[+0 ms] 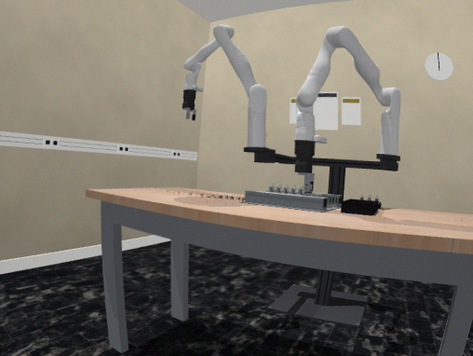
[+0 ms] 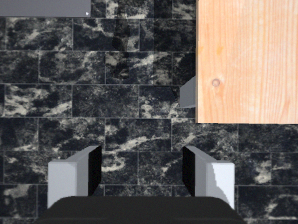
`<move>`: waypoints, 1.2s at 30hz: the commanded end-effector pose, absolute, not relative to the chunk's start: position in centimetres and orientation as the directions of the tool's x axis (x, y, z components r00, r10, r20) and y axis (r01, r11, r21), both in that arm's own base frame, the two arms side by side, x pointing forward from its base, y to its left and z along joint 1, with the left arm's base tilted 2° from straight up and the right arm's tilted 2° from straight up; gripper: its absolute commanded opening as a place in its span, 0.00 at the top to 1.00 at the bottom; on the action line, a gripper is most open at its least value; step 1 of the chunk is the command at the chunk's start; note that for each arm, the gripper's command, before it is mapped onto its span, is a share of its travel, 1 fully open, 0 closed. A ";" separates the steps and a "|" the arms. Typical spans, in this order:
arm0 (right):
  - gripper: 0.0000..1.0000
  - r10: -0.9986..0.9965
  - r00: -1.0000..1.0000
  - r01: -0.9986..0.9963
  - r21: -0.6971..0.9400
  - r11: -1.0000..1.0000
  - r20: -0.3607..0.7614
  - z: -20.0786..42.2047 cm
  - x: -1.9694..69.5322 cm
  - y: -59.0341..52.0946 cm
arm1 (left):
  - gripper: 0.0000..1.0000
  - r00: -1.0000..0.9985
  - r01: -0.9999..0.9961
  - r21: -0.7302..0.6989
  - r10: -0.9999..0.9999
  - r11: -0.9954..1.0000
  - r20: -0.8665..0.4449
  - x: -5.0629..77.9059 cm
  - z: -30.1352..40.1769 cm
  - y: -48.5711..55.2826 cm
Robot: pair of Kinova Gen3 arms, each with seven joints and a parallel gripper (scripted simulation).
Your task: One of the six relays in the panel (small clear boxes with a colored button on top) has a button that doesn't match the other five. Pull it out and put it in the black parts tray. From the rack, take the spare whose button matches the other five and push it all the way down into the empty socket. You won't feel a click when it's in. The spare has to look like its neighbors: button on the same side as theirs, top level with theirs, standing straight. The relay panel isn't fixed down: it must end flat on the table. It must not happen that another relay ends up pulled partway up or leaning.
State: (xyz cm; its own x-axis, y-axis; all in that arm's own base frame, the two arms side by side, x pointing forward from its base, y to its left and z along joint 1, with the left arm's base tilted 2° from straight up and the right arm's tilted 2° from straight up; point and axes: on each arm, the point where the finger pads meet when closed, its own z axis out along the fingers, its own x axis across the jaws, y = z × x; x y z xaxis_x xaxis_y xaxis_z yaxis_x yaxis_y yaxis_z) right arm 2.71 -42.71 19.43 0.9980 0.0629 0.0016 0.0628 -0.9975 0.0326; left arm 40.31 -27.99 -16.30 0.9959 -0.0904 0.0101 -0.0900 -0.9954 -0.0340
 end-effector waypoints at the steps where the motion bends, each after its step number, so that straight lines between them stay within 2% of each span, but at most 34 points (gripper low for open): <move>1: 0.00 0.063 0.998 0.063 0.034 -0.997 0.002 19.5 2.7 -42.8 | 1.00 0.996 -0.090 -0.033 -0.090 -0.995 0.012 40.4 -16.1 -28.1; 36: 0.00 0.063 0.998 0.063 0.034 -0.997 0.002 19.5 2.7 -42.8 | 1.00 0.996 -0.090 -0.033 -0.091 -0.995 0.012 40.4 -13.5 -28.1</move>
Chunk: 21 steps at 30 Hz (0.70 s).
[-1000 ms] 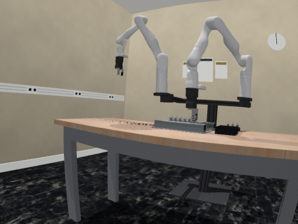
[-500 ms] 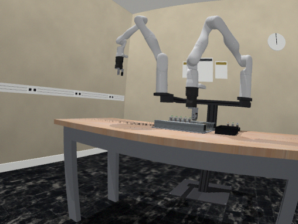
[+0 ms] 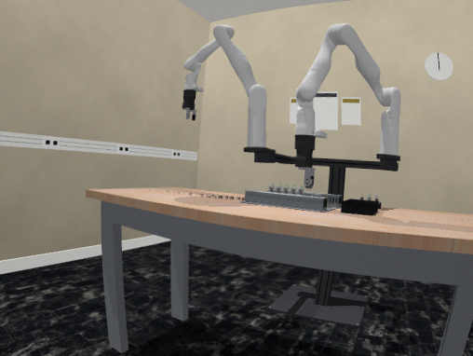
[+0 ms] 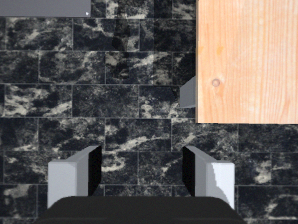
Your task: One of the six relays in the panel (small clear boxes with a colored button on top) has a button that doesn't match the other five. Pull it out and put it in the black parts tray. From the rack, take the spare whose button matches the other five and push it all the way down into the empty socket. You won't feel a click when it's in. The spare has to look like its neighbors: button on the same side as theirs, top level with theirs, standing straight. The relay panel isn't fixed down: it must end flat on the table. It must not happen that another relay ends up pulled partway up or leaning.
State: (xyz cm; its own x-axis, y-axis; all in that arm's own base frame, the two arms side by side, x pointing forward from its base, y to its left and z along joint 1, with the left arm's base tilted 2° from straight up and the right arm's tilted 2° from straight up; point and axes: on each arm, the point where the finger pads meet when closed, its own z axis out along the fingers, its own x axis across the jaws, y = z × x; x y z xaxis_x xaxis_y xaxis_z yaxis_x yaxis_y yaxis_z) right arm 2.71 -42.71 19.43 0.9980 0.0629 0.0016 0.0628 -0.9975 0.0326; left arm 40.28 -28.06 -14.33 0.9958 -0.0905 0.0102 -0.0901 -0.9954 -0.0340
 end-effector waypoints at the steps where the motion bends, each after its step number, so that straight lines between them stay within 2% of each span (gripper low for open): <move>1: 0.00 0.063 0.998 0.063 0.034 -0.997 0.002 19.5 2.7 -42.8 | 1.00 0.996 -0.090 -0.033 -0.091 -0.995 0.012 40.4 -13.1 -28.2; 12: 0.00 0.063 0.998 0.063 0.034 -0.997 0.002 19.5 2.7 -42.8 | 1.00 0.996 -0.090 -0.033 -0.091 -0.995 0.012 40.3 -8.7 -28.3; 21: 0.00 0.063 0.998 0.063 0.034 -0.997 0.002 19.5 2.7 -42.8 | 1.00 0.996 -0.090 -0.033 -0.091 -0.995 0.012 40.3 -8.1 -28.3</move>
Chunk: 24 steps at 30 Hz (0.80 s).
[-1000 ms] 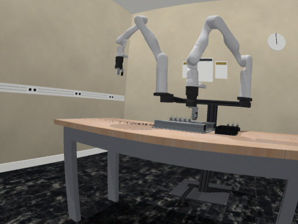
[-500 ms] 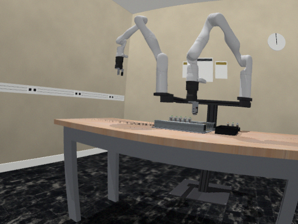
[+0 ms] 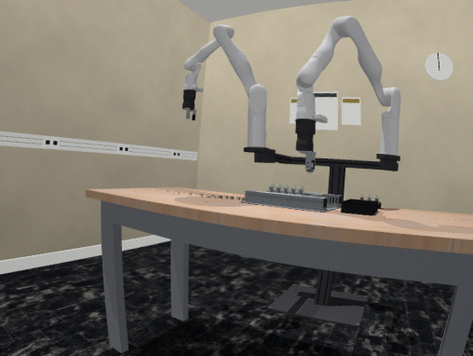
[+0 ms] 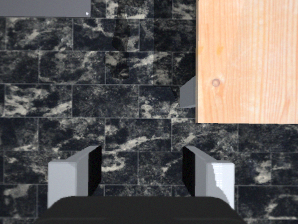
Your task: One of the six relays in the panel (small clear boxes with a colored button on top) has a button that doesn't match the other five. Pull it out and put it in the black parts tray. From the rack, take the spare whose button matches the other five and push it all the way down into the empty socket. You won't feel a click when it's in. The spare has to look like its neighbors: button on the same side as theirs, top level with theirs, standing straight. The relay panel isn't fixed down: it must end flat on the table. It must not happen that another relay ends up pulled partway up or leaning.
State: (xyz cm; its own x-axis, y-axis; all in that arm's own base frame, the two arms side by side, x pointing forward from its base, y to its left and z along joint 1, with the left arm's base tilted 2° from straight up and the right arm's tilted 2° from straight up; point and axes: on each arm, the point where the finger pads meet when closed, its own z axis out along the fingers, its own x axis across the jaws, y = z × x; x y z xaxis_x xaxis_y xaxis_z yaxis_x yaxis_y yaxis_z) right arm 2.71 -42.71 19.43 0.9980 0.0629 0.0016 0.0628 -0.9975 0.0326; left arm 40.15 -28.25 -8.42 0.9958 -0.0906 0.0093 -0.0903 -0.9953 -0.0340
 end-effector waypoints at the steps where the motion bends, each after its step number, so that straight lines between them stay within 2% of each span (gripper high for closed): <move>1: 0.00 0.063 0.998 0.063 0.034 -0.997 0.002 19.5 2.7 -42.8 | 1.00 0.996 -0.090 -0.033 -0.091 -0.995 0.012 40.3 -8.1 -28.3; 24: 0.00 0.063 0.998 0.063 0.034 -0.997 0.002 19.5 2.7 -42.8 | 1.00 0.996 -0.090 -0.033 -0.091 -0.995 0.012 40.3 -8.3 -28.3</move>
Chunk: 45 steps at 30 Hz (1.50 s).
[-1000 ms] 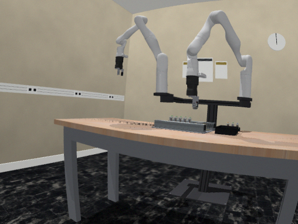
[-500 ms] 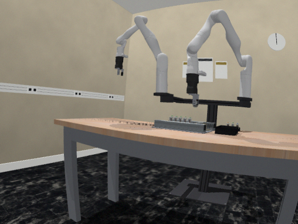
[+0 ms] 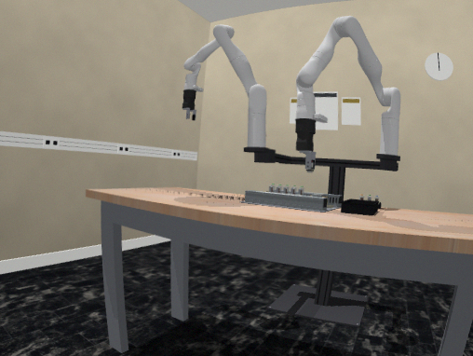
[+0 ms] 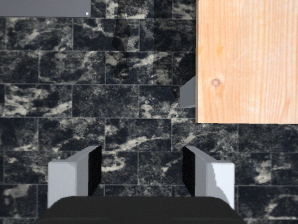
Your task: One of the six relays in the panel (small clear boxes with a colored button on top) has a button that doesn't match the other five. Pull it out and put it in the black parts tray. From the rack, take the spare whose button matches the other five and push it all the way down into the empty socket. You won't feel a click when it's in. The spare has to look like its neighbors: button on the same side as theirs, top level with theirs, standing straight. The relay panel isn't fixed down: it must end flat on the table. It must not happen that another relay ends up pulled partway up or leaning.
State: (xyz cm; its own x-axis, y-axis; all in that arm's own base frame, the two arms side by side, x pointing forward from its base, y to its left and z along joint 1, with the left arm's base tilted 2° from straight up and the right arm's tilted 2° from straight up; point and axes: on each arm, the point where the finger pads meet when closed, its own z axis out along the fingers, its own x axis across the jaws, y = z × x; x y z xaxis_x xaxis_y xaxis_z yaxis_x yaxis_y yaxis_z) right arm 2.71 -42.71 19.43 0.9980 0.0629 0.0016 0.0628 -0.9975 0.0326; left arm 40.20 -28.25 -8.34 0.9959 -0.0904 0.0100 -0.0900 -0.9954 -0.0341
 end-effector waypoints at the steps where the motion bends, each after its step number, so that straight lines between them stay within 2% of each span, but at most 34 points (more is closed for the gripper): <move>1: 0.00 0.063 0.998 0.063 0.034 -0.997 0.002 19.5 2.7 -42.8 | 1.00 0.996 -0.090 -0.033 -0.091 -0.995 0.012 40.3 -8.4 -28.3; 45: 0.00 0.063 0.998 0.063 0.034 -0.997 0.002 19.5 2.7 -42.8 | 1.00 0.996 -0.090 -0.033 -0.091 -0.995 0.012 40.3 -9.1 -28.3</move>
